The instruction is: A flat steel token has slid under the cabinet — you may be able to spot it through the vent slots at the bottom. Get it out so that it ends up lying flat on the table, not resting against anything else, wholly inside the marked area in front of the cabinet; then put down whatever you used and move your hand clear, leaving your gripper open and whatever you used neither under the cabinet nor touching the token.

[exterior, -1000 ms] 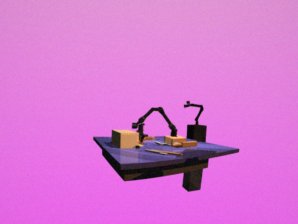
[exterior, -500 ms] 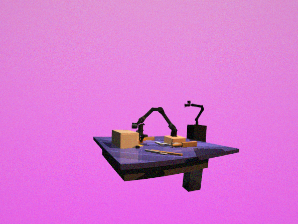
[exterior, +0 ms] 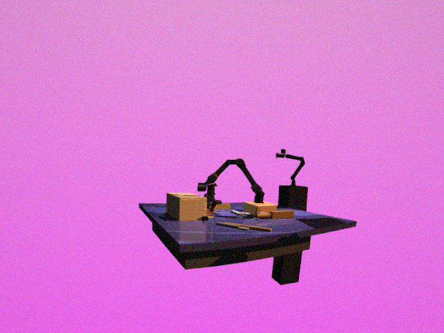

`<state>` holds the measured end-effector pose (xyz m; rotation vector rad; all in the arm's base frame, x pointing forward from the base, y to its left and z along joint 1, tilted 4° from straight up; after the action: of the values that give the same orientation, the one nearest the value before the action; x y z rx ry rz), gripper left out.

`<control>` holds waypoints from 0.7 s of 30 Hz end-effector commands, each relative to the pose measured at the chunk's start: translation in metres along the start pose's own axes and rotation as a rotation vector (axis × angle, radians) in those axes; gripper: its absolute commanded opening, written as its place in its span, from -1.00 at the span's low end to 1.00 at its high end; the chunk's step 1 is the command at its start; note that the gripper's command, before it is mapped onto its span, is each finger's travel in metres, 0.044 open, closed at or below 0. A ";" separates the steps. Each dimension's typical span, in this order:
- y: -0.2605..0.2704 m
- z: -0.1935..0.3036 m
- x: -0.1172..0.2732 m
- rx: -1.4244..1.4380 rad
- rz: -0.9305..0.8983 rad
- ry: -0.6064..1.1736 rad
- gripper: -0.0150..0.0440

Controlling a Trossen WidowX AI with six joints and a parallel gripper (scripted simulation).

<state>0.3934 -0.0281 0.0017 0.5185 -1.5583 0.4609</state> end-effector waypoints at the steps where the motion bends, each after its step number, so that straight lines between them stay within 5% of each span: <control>1: 0.008 -0.001 -0.001 0.004 -0.012 -0.004 -0.49; 21: 0.009 0.009 -0.001 0.004 -0.012 -0.003 -0.49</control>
<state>0.3853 -0.0236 0.0016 0.5248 -1.5594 0.4583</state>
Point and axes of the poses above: the point midway between the two fingers, 35 mm back from their tips, its own x axis back along the fingers, its own y axis across the jaws, z = x × y, the point moved 4 cm from there along x, back along the fingers, and after that the axes turned 2 degrees about x, right-handed, at the moved point
